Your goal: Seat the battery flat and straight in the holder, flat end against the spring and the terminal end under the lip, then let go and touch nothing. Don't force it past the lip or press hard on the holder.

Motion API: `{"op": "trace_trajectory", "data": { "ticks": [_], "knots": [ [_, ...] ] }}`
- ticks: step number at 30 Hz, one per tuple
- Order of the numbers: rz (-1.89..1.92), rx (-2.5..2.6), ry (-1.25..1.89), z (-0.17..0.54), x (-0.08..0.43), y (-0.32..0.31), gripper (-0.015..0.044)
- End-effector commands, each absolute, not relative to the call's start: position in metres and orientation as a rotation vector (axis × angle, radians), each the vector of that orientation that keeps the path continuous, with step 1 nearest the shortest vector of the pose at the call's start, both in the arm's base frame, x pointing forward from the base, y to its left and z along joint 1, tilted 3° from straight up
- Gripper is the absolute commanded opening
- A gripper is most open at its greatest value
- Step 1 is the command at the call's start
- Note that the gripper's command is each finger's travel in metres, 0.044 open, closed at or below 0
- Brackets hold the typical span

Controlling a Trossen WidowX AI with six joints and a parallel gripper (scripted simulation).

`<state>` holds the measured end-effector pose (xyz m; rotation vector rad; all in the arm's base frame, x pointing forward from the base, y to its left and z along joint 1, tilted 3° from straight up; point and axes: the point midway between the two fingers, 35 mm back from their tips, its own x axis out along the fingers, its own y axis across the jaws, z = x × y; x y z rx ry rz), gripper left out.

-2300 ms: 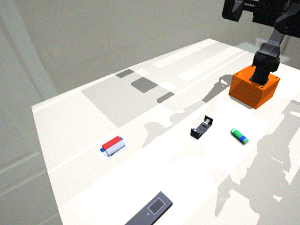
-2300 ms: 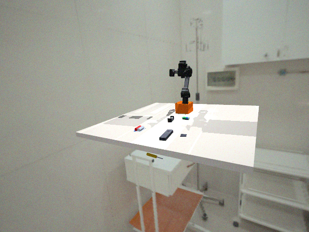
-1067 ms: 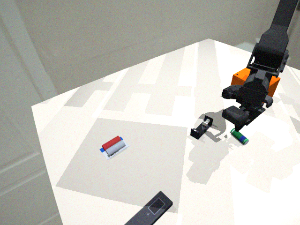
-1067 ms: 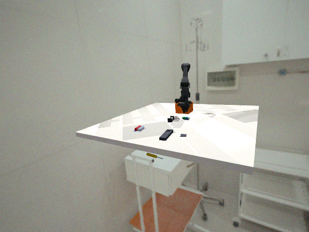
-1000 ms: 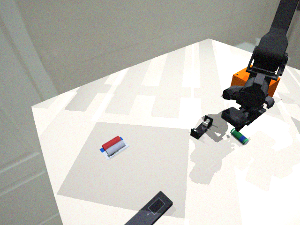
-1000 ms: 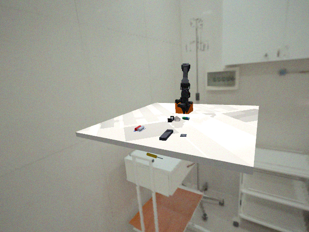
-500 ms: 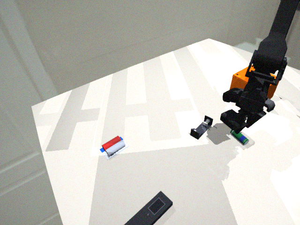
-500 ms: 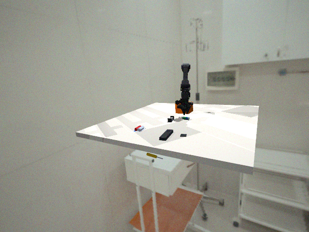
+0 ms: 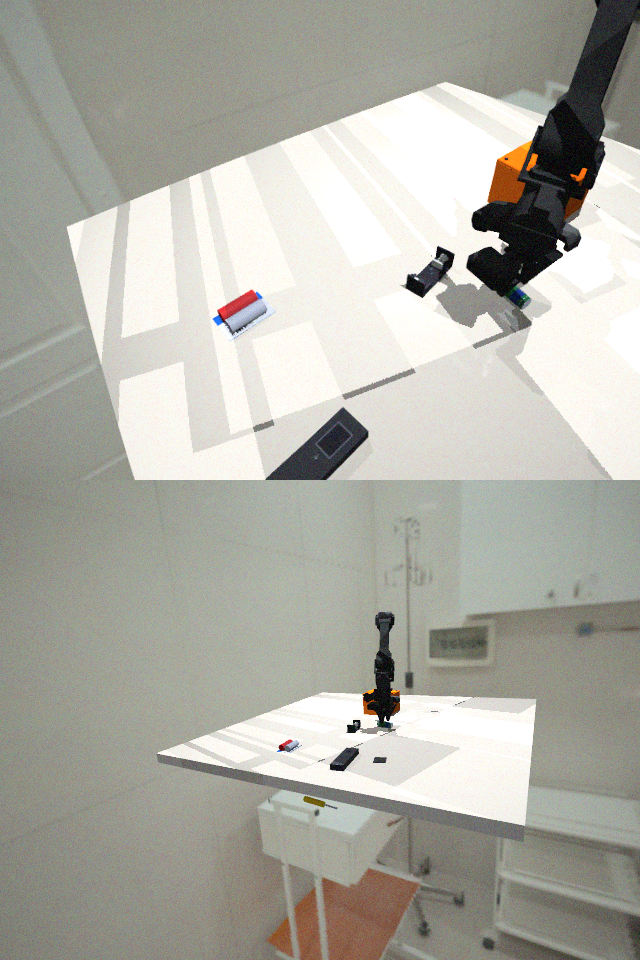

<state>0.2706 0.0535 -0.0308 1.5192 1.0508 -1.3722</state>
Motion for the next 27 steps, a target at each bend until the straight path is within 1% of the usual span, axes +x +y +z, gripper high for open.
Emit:
{"op": "trace_trajectory", "data": {
  "ticks": [1,13,16,27],
  "knots": [
    [-1.398,1.510,1.062,-0.043,0.265,0.053,0.0241],
    [-1.398,1.510,1.062,-0.053,0.264,0.054,0.0241],
    [-1.398,1.510,1.062,-0.053,0.264,0.054,0.0162],
    [-1.398,1.510,1.062,-0.053,0.264,0.054,0.0089]
  ]
}}
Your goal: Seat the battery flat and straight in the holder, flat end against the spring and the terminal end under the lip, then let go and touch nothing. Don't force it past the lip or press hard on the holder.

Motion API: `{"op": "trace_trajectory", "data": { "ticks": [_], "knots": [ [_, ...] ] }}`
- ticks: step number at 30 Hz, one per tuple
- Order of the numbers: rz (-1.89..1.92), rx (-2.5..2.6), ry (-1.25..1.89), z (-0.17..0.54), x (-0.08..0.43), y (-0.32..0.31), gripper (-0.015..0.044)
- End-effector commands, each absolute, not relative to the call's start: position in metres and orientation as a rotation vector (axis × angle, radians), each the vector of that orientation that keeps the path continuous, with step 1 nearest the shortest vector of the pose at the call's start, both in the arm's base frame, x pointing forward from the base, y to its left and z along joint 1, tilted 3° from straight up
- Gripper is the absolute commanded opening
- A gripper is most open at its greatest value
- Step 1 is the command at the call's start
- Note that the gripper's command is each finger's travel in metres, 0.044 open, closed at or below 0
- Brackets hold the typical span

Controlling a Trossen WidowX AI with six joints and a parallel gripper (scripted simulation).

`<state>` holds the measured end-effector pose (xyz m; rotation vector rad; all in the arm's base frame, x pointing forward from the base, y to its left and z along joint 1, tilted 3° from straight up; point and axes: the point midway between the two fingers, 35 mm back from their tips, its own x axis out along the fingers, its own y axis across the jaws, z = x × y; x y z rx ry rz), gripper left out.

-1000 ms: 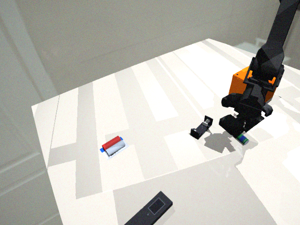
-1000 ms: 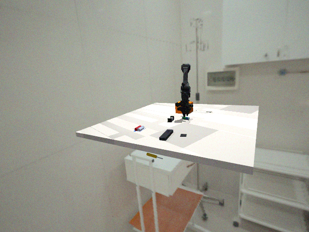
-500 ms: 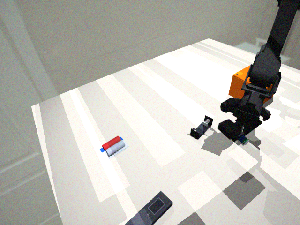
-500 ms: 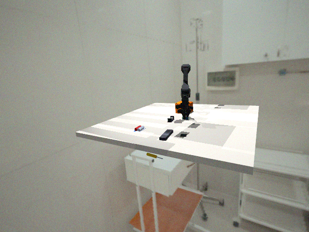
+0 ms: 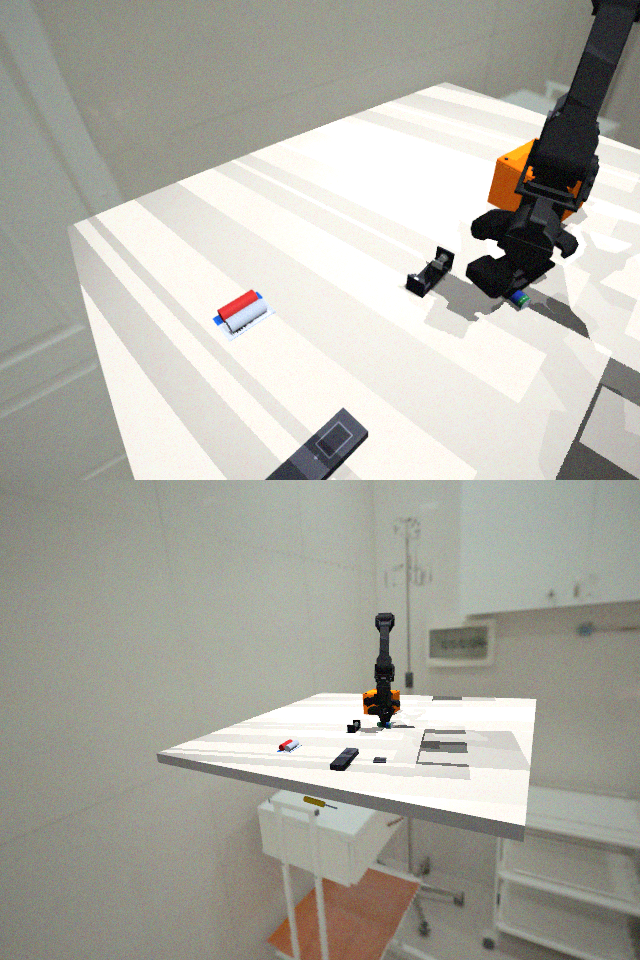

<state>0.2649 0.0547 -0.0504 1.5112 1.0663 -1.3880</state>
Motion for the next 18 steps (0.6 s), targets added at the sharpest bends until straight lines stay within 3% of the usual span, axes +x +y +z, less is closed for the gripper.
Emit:
{"op": "trace_trajectory", "data": {
  "ticks": [1,18],
  "knots": [
    [-1.398,1.510,1.062,-0.053,0.264,0.054,0.0082],
    [-1.393,1.505,1.065,-0.002,0.263,0.051,0.0078]
  ]
}}
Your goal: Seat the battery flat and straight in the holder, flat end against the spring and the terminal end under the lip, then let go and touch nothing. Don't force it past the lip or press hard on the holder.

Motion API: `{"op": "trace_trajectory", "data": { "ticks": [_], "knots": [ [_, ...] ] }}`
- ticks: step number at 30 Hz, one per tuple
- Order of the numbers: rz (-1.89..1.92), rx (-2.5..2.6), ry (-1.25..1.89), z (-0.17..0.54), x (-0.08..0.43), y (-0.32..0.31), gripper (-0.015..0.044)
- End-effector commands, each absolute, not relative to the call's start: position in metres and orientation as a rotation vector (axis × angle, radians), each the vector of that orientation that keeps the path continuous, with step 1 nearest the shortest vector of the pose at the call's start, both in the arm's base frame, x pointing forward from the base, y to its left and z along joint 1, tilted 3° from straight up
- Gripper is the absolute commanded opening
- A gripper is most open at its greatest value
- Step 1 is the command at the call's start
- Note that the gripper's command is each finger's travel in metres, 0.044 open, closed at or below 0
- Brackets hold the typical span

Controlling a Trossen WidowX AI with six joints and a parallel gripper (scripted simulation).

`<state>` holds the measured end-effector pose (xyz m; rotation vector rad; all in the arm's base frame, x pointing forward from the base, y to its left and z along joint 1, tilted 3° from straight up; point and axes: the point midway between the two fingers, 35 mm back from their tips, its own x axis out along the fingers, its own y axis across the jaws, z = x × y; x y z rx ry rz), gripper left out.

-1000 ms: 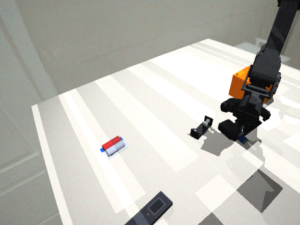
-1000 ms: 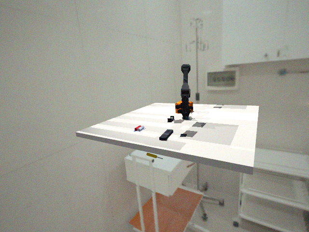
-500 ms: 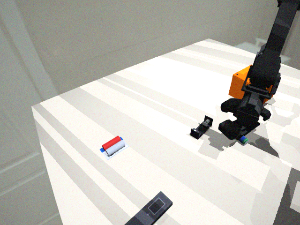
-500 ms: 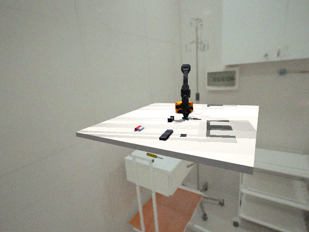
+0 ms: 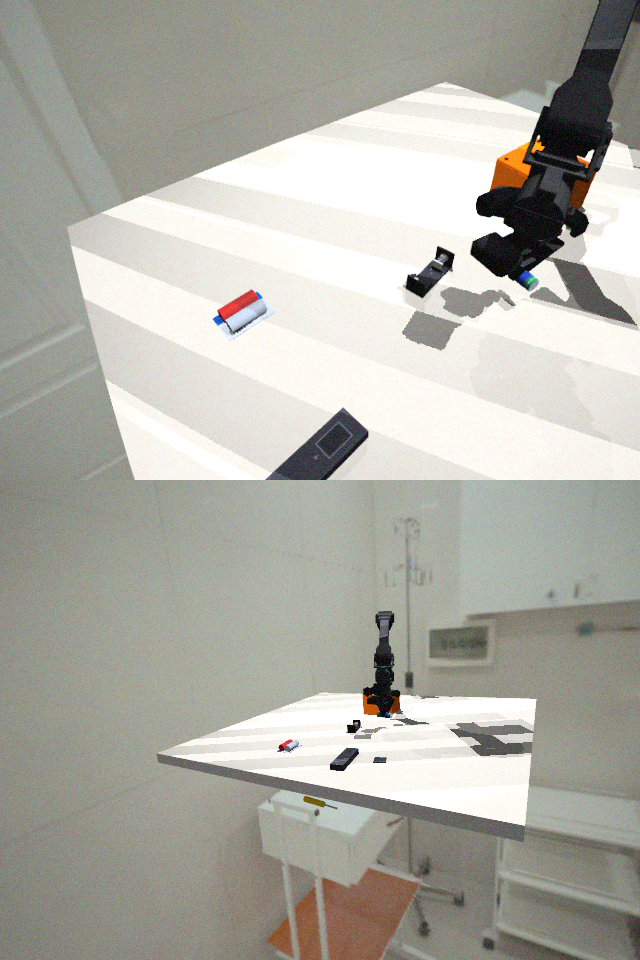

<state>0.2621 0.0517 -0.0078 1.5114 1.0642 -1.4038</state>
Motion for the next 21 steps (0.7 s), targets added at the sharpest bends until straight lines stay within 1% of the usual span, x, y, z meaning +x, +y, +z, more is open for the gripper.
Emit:
{"op": "trace_trajectory", "data": {
  "ticks": [1,21],
  "knots": [
    [-1.378,1.491,1.076,-0.002,0.264,0.050,0.0078],
    [-0.787,0.890,1.395,0.009,0.292,0.001,0.0078]
  ]
}}
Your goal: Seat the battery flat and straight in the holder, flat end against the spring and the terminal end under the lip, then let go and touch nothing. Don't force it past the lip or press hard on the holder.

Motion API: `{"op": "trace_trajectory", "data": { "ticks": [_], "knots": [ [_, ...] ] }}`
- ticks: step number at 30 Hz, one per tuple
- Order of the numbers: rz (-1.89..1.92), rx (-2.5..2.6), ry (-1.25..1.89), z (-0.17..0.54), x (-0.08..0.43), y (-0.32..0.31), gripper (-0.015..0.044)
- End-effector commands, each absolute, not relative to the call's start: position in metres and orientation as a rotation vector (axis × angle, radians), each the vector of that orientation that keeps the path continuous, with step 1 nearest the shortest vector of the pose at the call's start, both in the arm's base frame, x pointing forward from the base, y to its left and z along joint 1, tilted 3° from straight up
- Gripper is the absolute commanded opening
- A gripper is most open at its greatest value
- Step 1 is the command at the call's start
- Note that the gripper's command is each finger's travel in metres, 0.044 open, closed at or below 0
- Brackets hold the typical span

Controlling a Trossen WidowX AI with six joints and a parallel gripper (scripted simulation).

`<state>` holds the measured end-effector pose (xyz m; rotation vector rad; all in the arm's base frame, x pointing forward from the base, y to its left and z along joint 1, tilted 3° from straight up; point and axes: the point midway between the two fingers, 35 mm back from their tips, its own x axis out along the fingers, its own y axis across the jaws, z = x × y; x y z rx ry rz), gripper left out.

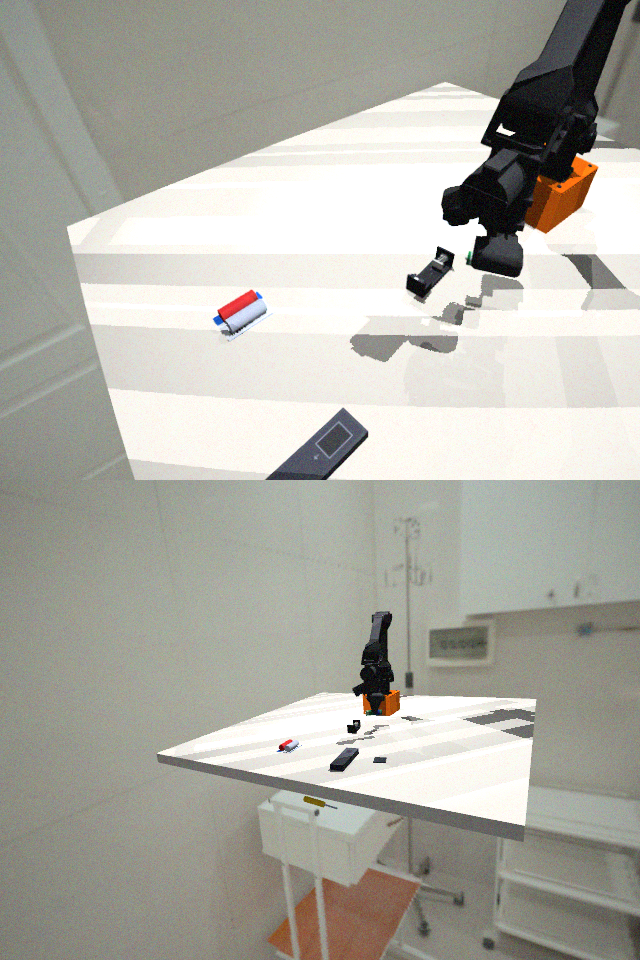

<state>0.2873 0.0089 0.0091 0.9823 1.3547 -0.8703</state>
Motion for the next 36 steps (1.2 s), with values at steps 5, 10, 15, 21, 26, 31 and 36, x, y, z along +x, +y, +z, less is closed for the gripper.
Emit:
{"op": "trace_trajectory", "data": {
  "ticks": [5,10,15,21,26,31,36],
  "knots": [
    [-0.637,0.736,1.445,0.011,0.297,-0.013,0.0078],
    [-0.485,0.580,1.484,0.014,0.302,-0.027,0.0078],
    [-0.334,0.422,1.511,0.017,0.306,-0.041,0.0078],
    [-0.153,0.232,1.529,0.020,0.310,-0.059,0.0078],
    [-0.003,0.071,1.532,0.022,0.312,-0.075,0.0078],
    [0.042,0.021,1.531,0.023,0.312,-0.079,0.0078],
    [0.045,0.019,1.522,0.021,0.312,-0.078,0.0078]
  ]
}}
